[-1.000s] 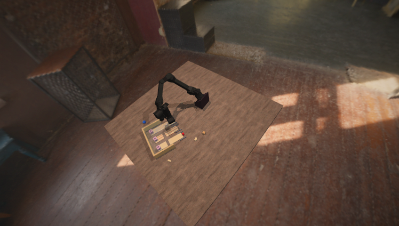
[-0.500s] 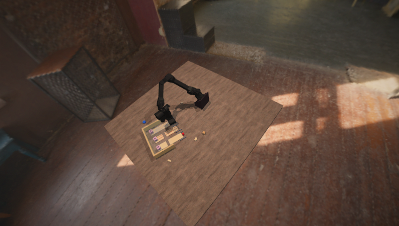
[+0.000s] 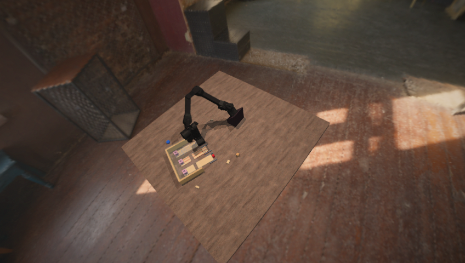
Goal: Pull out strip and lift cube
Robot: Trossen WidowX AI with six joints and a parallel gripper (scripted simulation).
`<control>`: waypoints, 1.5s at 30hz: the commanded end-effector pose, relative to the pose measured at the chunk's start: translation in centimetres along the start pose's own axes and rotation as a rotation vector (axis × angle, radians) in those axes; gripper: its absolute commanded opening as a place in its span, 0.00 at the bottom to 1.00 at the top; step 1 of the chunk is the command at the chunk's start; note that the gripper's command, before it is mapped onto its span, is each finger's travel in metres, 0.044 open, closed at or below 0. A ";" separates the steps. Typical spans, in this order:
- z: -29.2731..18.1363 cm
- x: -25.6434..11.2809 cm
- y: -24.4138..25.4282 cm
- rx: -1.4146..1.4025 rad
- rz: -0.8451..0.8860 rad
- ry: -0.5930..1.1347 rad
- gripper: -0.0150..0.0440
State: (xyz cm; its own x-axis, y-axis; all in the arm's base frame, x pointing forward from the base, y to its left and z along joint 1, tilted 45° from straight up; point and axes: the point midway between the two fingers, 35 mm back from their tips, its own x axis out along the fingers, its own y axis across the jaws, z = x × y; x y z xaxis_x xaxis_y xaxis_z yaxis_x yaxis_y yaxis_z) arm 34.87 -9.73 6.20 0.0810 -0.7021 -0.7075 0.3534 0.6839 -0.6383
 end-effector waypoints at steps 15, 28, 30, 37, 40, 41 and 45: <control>0.0 0.2 0.1 -0.005 0.003 0.000 0.25; 0.0 0.3 0.1 -0.005 0.003 0.000 0.25; -0.1 0.3 0.1 -0.005 0.003 0.000 0.25; -1.2 0.3 0.1 -0.006 0.003 0.000 0.25; -1.7 0.3 0.1 -0.006 0.003 0.001 0.25; -1.9 0.3 0.1 -0.006 0.003 0.001 0.25; -2.5 0.4 0.1 -0.006 0.003 0.001 0.25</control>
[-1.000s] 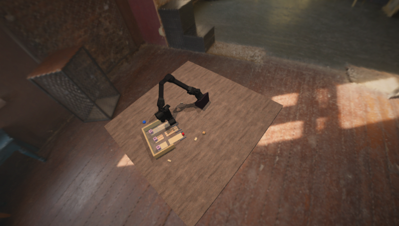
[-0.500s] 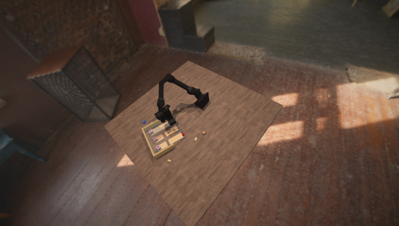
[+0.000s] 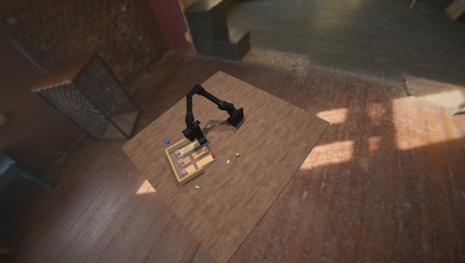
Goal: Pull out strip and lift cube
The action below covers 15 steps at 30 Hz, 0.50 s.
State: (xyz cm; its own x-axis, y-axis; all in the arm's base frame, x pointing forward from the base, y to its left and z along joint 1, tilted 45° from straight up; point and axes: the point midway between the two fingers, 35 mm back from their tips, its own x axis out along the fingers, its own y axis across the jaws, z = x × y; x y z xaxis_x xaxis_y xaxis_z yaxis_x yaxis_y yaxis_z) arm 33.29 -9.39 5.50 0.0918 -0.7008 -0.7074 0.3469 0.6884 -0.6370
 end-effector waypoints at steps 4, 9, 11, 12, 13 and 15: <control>-1.4 0.2 -0.1 0.000 -0.002 0.011 0.25; -2.2 0.3 -0.1 -0.001 -0.002 0.012 0.25; -2.5 0.3 -0.1 -0.001 -0.002 0.012 0.25; -2.7 0.3 -0.1 -0.001 -0.002 0.012 0.25; -2.8 0.3 -0.1 -0.001 -0.002 0.012 0.25; -3.1 0.3 -0.1 -0.001 -0.002 0.012 0.25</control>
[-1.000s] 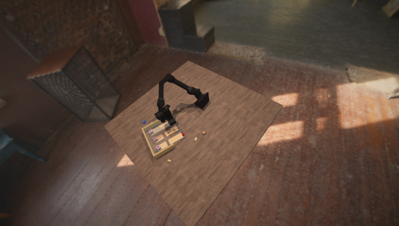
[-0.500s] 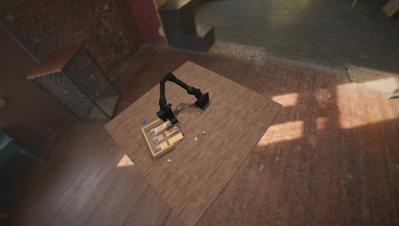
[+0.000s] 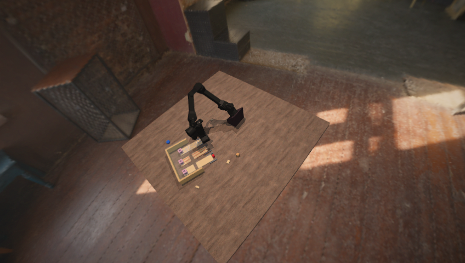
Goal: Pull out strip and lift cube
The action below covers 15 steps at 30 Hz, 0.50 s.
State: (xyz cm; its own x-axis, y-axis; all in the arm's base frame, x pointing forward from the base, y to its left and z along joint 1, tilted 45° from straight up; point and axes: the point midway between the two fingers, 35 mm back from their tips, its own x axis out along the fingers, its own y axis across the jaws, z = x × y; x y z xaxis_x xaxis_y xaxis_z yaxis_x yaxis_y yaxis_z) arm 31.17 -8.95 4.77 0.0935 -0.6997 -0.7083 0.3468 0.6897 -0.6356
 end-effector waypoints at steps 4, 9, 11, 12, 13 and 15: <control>-1.5 0.3 -0.1 -0.001 -0.004 0.014 0.25; -2.2 0.3 -0.1 -0.002 -0.004 0.014 0.25; -2.5 0.3 -0.1 -0.002 -0.004 0.014 0.25; -2.7 0.3 -0.1 -0.002 -0.004 0.014 0.25; -2.8 0.3 -0.1 -0.002 -0.004 0.014 0.25; -3.1 0.3 -0.1 -0.002 -0.004 0.014 0.25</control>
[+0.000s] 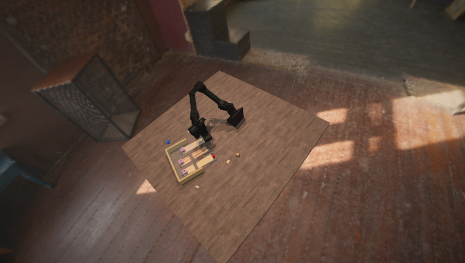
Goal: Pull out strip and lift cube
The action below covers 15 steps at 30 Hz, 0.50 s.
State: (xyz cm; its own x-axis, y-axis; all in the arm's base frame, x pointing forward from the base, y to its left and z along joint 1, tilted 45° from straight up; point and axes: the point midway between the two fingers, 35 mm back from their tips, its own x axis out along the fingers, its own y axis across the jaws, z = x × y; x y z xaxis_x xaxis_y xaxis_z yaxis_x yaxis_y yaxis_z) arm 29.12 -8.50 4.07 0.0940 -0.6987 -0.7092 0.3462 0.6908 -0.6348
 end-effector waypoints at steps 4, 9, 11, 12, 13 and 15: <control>-1.5 0.3 -0.1 -0.002 -0.005 0.015 0.25; -2.4 0.3 -0.1 -0.002 -0.005 0.015 0.25; -2.7 0.3 -0.1 -0.002 -0.005 0.015 0.25; -2.8 0.3 -0.1 -0.003 -0.005 0.015 0.25; -3.0 0.3 -0.1 -0.003 -0.005 0.016 0.25; -3.3 0.3 -0.1 -0.003 -0.005 0.016 0.25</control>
State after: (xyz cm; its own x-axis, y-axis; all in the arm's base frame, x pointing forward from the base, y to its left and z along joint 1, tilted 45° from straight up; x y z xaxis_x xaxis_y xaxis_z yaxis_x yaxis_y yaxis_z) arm 26.90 -8.02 3.33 0.0937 -0.6979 -0.7100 0.3451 0.6917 -0.6344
